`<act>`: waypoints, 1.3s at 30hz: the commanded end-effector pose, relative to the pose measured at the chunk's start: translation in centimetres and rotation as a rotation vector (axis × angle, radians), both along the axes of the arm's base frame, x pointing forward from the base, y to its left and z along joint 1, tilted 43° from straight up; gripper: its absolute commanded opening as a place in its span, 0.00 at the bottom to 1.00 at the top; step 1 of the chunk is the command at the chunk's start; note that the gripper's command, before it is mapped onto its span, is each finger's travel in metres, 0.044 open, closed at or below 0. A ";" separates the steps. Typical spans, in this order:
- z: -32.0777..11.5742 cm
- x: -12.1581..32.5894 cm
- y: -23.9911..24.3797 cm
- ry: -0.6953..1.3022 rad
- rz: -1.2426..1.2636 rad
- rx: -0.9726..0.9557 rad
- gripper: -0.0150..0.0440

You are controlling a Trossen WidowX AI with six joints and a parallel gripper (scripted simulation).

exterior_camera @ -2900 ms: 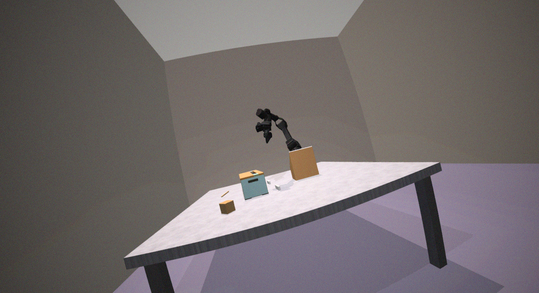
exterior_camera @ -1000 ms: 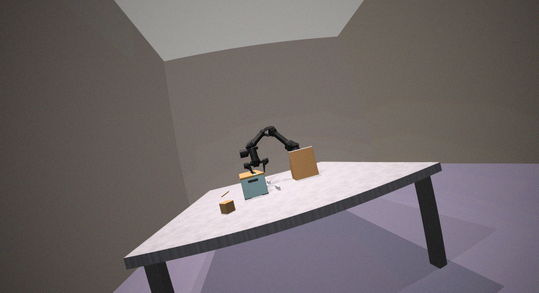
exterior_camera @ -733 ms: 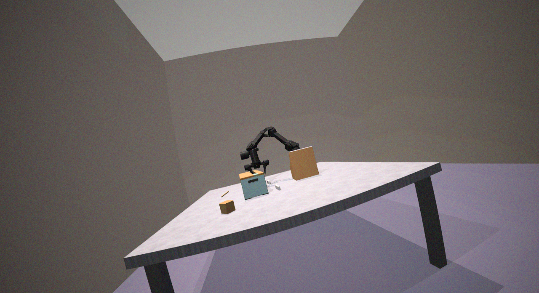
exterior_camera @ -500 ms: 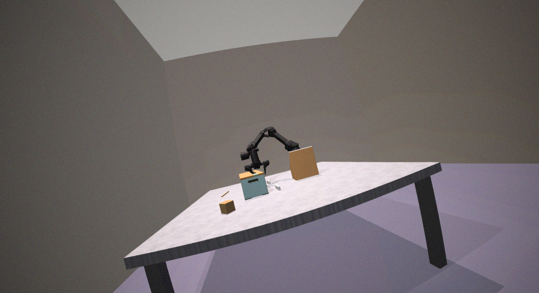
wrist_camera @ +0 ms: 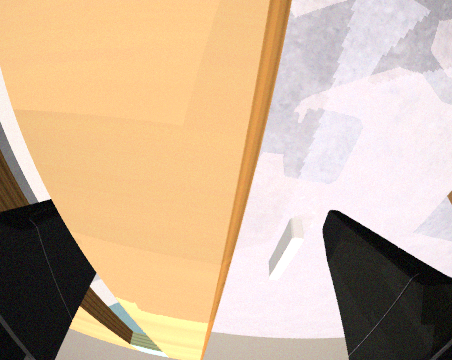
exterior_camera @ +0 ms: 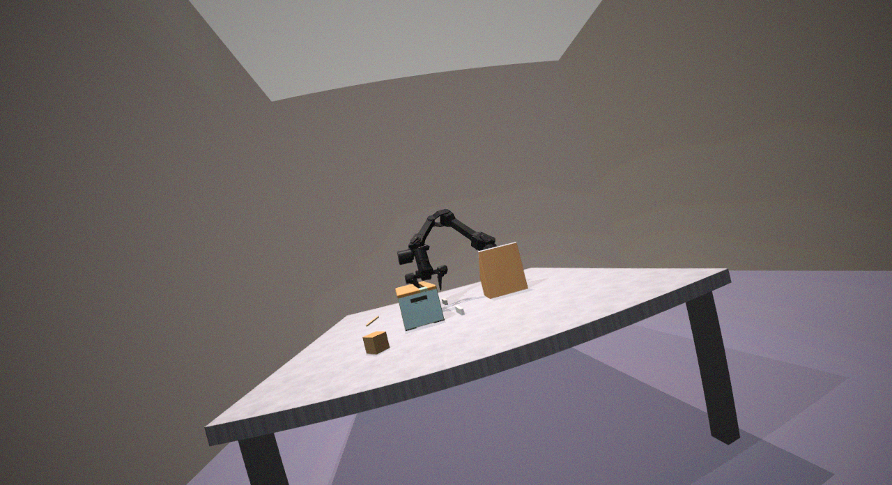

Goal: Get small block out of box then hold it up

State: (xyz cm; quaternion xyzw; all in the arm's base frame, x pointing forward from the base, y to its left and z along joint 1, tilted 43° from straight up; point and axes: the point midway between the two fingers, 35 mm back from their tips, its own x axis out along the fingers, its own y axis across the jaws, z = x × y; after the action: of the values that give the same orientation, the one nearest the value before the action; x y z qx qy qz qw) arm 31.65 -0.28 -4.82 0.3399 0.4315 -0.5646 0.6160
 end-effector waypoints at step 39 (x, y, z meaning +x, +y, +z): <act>-3.3 -0.8 3.6 0.001 -0.002 0.006 0.93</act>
State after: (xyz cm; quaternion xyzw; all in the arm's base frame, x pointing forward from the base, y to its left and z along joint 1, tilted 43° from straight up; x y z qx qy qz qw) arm 30.85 3.00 -7.98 0.3397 0.4345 -0.5646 0.6141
